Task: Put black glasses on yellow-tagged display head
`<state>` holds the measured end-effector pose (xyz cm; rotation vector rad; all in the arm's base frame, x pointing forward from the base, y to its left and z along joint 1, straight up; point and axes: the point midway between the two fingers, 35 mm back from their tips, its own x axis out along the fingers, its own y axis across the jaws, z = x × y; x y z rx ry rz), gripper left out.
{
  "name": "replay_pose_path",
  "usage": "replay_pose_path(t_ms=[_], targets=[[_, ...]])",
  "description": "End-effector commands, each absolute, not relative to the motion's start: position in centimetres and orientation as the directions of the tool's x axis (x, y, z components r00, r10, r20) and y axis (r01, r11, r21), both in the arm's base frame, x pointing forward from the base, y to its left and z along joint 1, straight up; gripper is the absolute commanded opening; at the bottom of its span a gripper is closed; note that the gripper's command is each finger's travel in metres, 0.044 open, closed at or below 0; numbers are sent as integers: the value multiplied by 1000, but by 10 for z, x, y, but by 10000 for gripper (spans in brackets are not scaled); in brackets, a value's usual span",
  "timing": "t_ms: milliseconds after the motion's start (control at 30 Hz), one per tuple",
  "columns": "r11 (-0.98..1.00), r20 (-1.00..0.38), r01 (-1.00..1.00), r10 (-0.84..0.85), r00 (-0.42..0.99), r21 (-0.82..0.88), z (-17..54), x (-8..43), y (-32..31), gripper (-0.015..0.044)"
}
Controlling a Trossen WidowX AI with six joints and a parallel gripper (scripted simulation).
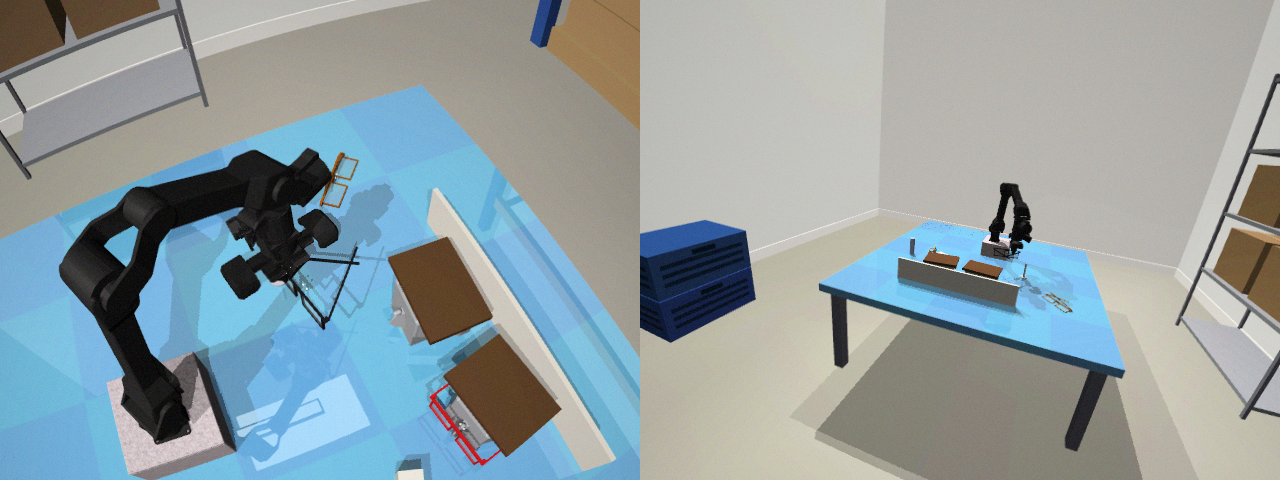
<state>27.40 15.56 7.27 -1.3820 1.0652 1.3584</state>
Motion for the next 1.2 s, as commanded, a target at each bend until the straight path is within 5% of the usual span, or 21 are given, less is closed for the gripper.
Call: replay_pose_path(t_ms=[0,667,1167], targets=[[-224,-1000,-974,16,27,-30,74,268,180,0],[-224,-999,-974,24,23,-28,73,210,285,0],[-224,-999,-974,24,23,-28,28,209,290,0]])
